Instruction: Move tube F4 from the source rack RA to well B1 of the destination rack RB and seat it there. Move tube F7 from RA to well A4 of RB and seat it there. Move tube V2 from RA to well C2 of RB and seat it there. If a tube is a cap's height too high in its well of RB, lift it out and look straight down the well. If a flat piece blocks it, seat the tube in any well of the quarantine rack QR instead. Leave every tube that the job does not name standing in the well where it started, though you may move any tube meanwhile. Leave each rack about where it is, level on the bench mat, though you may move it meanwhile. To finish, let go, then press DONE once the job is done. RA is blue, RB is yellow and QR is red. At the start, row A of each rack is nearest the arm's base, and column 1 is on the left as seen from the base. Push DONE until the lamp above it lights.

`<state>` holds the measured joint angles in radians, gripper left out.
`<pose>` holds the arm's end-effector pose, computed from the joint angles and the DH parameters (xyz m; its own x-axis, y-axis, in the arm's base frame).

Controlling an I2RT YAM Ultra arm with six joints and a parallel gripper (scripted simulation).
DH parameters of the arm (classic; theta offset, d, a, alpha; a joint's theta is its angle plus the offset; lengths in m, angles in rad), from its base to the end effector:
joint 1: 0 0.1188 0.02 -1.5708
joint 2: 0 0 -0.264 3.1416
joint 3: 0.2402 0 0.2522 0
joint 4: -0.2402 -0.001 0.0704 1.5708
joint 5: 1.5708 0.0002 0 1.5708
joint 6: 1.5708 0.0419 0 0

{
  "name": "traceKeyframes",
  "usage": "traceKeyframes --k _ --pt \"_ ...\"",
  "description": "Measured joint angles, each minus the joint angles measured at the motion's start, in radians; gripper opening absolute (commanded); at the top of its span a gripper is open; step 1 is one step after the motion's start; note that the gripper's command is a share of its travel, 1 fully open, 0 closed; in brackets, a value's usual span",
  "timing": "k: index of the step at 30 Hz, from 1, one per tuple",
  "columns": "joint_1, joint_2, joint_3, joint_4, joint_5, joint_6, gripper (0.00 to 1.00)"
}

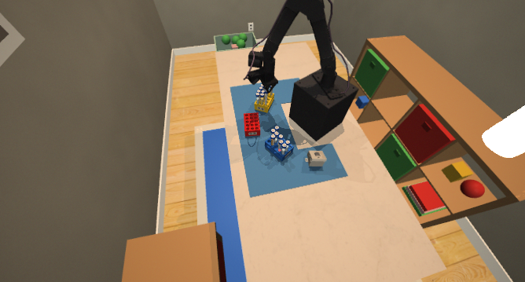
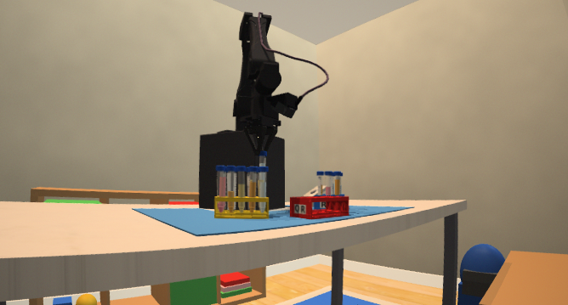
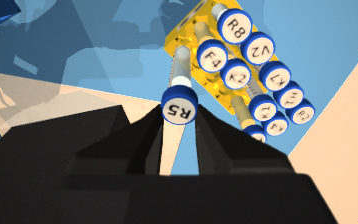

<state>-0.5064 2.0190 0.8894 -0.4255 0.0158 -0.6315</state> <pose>0.2580 -0.1427 0.0486 -0.9922 -0.1247 -0.0033 -0.1246 0.9920 -0.0220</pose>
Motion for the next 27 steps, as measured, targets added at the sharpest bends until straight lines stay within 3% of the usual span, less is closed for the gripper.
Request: traceKeyframes --k 27 --pt "-0.014 0.038 0.000 0.033 0.000 -0.010 0.00"
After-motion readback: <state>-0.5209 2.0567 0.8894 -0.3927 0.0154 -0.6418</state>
